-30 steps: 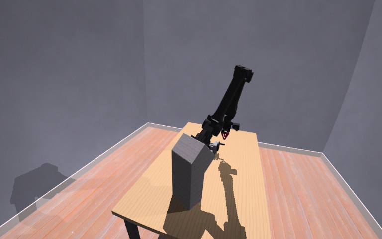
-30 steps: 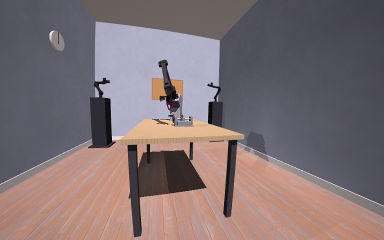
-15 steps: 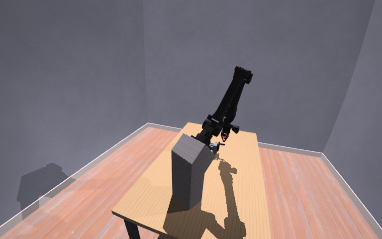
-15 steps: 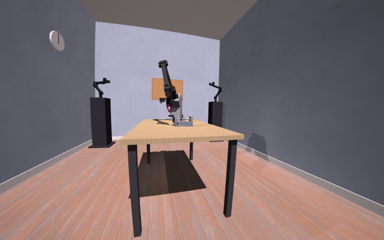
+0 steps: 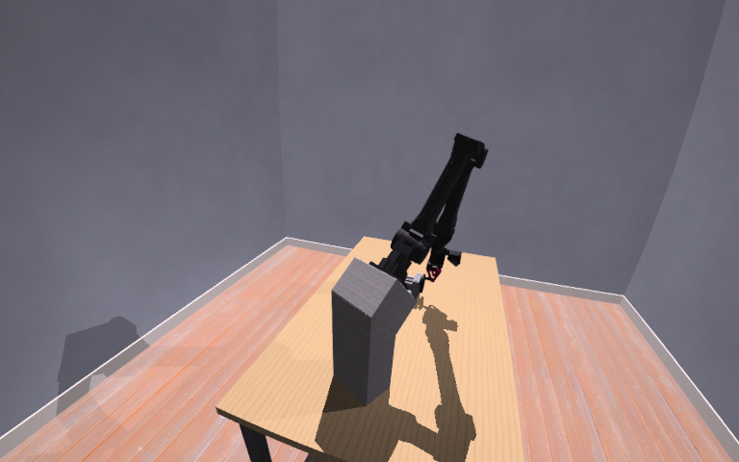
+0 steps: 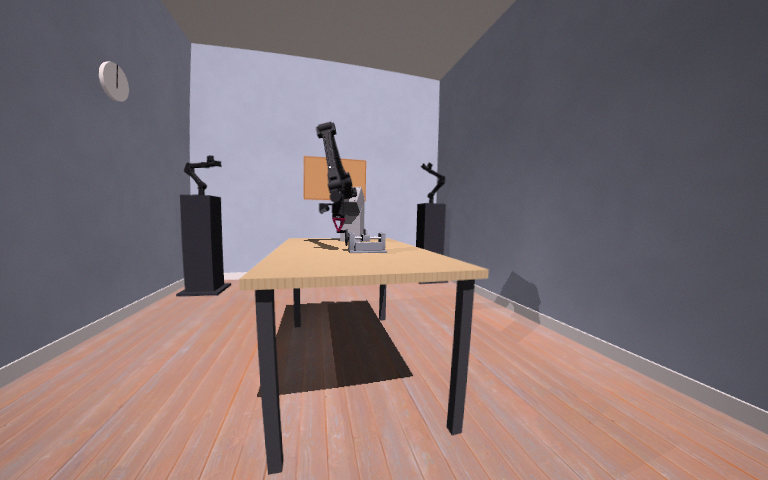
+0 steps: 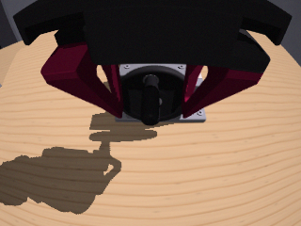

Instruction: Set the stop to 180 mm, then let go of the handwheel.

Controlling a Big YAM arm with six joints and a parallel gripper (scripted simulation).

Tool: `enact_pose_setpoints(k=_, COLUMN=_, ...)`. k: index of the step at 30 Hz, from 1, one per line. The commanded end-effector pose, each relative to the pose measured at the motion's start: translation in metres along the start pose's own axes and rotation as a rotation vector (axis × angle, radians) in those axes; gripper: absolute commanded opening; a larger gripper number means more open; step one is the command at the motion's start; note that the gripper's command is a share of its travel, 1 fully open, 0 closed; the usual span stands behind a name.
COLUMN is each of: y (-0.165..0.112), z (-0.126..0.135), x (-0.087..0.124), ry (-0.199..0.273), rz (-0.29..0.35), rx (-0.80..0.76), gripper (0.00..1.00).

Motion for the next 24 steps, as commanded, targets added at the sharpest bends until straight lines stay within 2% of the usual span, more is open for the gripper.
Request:
enact_pose_setpoints(k=1, y=0.006, z=0.004, x=-0.008, ry=0.011, rz=-0.012, rx=0.000, gripper=0.53)
enact_pose_setpoints(k=4, y=0.003, z=0.007, x=-0.010, ry=0.017, rz=-0.007, rx=0.003, gripper=0.53)
enact_pose_setpoints(k=5, y=0.004, z=0.009, x=-0.007, ry=0.025, rz=-0.009, rx=0.001, gripper=0.53)
enact_pose_setpoints(k=6, y=0.008, z=0.014, x=0.003, ry=0.053, rz=-0.017, rx=-0.007, gripper=0.53)
enact_pose_setpoints(k=7, y=0.009, z=0.015, x=0.004, ry=0.055, rz=-0.018, rx=-0.008, gripper=0.53)
enact_pose_setpoints(k=13, y=0.005, z=0.008, x=-0.004, ry=0.024, rz=-0.010, rx=-0.001, gripper=0.53)
enact_pose_setpoints(k=19, y=0.005, z=0.008, x=-0.004, ry=0.025, rz=-0.010, rx=-0.001, gripper=0.53)
enact_pose_setpoints(k=20, y=0.005, z=0.008, x=-0.004, ry=0.024, rz=-0.010, rx=-0.001, gripper=0.06)
enact_pose_setpoints(k=24, y=0.005, z=0.008, x=-0.003, ry=0.025, rz=-0.011, rx=-0.005, gripper=0.06)
Point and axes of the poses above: the point where the finger pads meet when closed, its own x axis back along the fingers, its own z axis across the jaws, y = z × x, the point moved 9 cm from there along x, back along the fingers, and after that the axes turned 1 degree about x, right-handed, at the moved point
